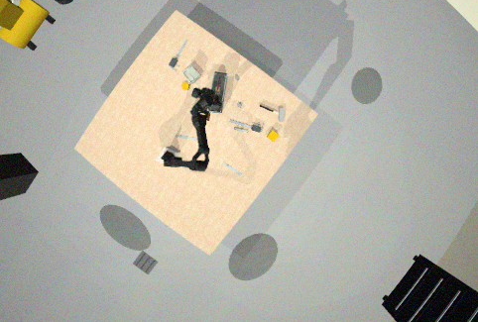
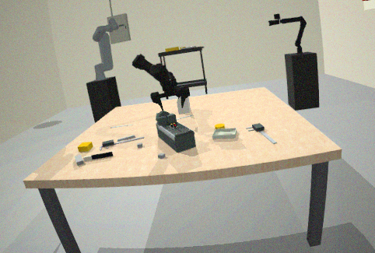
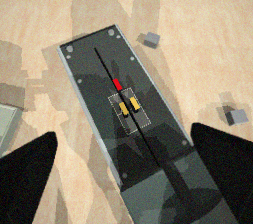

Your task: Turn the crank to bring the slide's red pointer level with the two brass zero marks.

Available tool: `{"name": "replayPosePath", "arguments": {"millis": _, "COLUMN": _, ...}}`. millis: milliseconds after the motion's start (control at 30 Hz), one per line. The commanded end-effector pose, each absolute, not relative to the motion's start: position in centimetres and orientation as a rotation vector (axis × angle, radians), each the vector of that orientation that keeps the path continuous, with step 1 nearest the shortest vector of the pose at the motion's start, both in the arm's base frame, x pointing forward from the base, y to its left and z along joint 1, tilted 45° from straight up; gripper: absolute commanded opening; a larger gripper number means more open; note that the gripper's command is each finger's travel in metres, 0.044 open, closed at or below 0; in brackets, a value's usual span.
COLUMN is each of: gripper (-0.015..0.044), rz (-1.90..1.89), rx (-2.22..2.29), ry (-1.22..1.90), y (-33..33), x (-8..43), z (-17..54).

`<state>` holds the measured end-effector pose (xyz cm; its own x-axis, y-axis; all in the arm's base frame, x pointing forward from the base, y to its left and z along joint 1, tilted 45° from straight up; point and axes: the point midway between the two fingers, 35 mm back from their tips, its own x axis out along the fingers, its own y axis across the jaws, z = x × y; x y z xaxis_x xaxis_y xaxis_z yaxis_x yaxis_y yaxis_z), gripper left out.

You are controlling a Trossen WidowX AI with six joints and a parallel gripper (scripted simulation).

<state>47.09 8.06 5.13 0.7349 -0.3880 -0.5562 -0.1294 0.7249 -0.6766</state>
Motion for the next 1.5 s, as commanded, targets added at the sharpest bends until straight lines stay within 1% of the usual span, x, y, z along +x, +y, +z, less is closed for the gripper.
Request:
{"name": "replayPosePath", "arguments": {"millis": 0, "gripper": 0.044, "rz": -0.163, "rx": -0.749, "ry": 0.724, "y": 10.6, "x": 47.0, "z": 8.0}}
{"name": "replayPosePath", "arguments": {"millis": 100, "gripper": 0.044, "rz": -0.165, "rx": -0.751, "ry": 0.726, "y": 11.3, "x": 46.9, "z": 8.8}}
{"name": "replayPosePath", "arguments": {"millis": 233, "gripper": 0.044, "rz": -0.131, "rx": -0.775, "ry": 0.744, "y": 10.7, "x": 45.9, "z": 9.5}}
{"name": "replayPosePath", "arguments": {"millis": 633, "gripper": 0.044, "rz": 0.04, "rx": -0.882, "ry": 0.817, "y": 8.0, "x": 40.6, "z": 11.9}}
{"name": "replayPosePath", "arguments": {"millis": 1000, "gripper": 0.044, "rz": 0.196, "rx": -0.961, "ry": 0.86, "y": 6.1, "x": 35.4, "z": 12.6}}
{"name": "replayPosePath", "arguments": {"millis": 1200, "gripper": 0.044, "rz": 0.199, "rx": -0.962, "ry": 0.861, "y": 5.8, "x": 35.4, "z": 12.4}}
{"name": "replayPosePath", "arguments": {"millis": 1467, "gripper": 0.044, "rz": 0.199, "rx": -0.962, "ry": 0.863, "y": 2.8, "x": 36.0, "z": 9.3}}
